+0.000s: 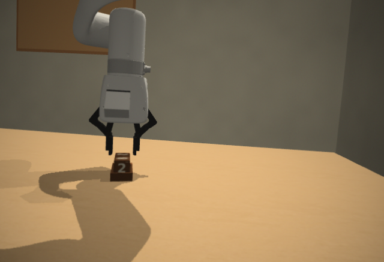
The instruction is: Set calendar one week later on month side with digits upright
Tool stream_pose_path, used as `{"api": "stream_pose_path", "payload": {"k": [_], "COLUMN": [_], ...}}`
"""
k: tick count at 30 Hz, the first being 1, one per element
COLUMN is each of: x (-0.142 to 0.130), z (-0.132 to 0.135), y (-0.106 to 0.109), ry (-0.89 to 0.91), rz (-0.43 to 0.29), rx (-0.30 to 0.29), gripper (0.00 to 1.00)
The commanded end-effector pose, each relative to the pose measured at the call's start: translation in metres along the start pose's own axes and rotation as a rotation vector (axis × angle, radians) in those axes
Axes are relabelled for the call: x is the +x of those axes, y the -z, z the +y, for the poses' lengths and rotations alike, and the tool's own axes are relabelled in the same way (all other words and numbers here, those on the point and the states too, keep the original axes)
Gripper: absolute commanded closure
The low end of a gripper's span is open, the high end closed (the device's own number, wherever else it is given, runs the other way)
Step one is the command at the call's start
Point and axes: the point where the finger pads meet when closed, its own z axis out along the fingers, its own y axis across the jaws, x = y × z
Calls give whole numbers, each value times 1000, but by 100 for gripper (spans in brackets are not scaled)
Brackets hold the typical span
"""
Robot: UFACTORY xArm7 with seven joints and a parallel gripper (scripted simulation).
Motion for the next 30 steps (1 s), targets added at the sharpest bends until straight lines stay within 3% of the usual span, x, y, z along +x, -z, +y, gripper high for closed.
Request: {"api": "stream_pose_path", "payload": {"k": [1,13,30], "x": [-1,-1,-1], "z": [-1,-1,-1], "y": [-7,-20,-21], "ry": [0,0,0], "rz": [-1,-1,-1], "rx": [2,2,2], "gripper": [51,51,51]}}
